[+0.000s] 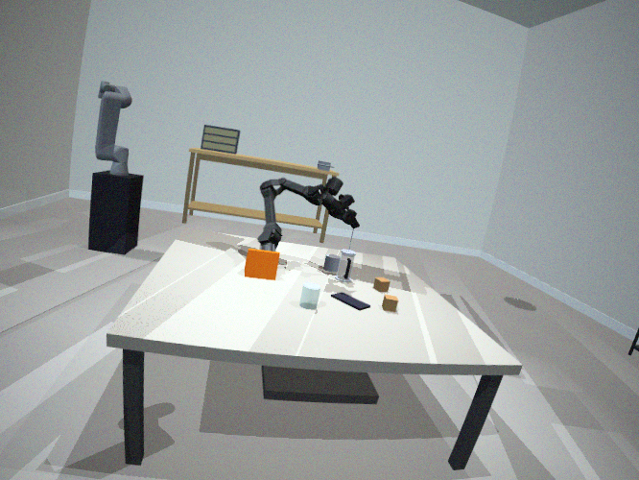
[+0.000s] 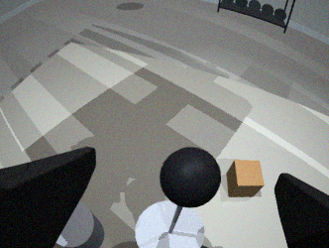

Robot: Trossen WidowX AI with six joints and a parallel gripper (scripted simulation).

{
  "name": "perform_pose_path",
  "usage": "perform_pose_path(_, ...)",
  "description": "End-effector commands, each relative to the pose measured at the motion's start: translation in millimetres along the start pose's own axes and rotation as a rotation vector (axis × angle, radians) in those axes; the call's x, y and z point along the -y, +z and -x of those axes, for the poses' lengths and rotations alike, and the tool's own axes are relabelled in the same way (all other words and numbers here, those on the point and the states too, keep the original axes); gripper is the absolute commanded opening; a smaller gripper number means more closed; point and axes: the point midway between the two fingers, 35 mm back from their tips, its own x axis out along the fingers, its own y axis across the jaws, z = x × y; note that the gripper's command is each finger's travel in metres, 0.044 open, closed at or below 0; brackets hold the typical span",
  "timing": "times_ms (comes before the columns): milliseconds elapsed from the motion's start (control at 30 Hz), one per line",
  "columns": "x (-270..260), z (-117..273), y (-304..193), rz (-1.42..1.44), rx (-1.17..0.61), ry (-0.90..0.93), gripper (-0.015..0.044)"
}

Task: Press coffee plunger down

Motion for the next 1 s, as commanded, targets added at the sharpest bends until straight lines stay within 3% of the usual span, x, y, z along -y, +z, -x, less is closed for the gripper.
perform_pose_path(0,1.0,-7.4,-0.1,-0.005,0.004,-0.003,0.044)
perform_pose_path(67,0.8,-8.4,-0.2,-0.005,0.004,-0.003,0.044)
perform_pose_path(467,0.8,-8.4,-0.2,-0.005,0.004,-0.003,0.0125)
perform_pose_path(967,1.3,-10.2,-2.2,-0.005,0.004,-0.003,0.0118)
